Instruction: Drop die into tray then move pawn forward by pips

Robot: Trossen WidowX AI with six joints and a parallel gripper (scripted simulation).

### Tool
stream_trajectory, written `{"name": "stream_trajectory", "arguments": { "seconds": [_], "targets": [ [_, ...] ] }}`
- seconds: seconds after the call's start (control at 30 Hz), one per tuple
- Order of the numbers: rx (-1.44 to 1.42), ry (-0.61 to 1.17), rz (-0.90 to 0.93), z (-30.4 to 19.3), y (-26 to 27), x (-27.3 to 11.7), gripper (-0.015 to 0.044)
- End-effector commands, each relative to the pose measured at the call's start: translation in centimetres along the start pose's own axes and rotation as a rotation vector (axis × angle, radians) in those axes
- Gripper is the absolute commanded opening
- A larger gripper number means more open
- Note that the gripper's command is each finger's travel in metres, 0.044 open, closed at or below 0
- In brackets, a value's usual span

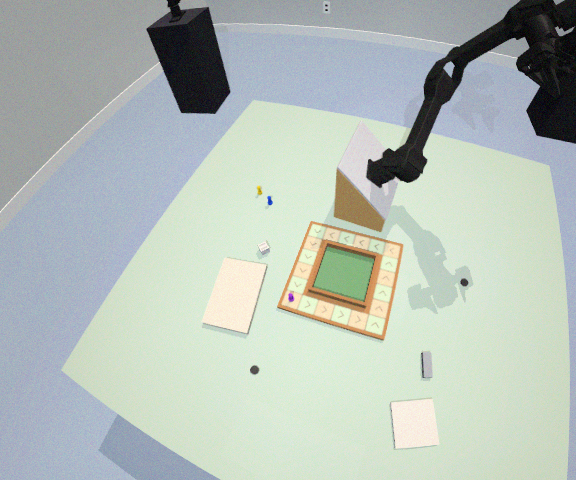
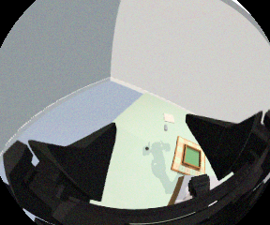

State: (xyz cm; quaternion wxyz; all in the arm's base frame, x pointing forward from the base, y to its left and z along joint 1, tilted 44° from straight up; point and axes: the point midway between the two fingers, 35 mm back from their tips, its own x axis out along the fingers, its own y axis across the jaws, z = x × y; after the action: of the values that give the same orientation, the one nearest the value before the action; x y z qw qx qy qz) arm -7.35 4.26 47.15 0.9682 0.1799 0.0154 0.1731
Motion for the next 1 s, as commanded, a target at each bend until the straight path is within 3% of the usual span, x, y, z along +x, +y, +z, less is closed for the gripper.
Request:
{"name": "stream_trajectory", "arguments": {
  "seconds": [0.0, 0.13, 0.37, 0.63, 0.73, 0.97],
  "targets": [
    [0.006, 0.005, -0.005, 0.0, -0.1, 0.2, 0.0374],
    [0.086, 0.098, -0.099, 1.0, -1.7, 5.2, 0.0275],
    [0.107, 0.277, -0.245, 2.3, -5.9, 16.0, 0.0275],
    [0.181, 0.496, -0.397, 0.6, -15.6, 27.1, 0.0275],
    [0.273, 0.496, -0.506, 0.0, -18.6, 27.5, 0.0275],
    [0.375, 0.676, -0.592, -4.8, -29.3, 32.6, 0.0275]
  ]
}}
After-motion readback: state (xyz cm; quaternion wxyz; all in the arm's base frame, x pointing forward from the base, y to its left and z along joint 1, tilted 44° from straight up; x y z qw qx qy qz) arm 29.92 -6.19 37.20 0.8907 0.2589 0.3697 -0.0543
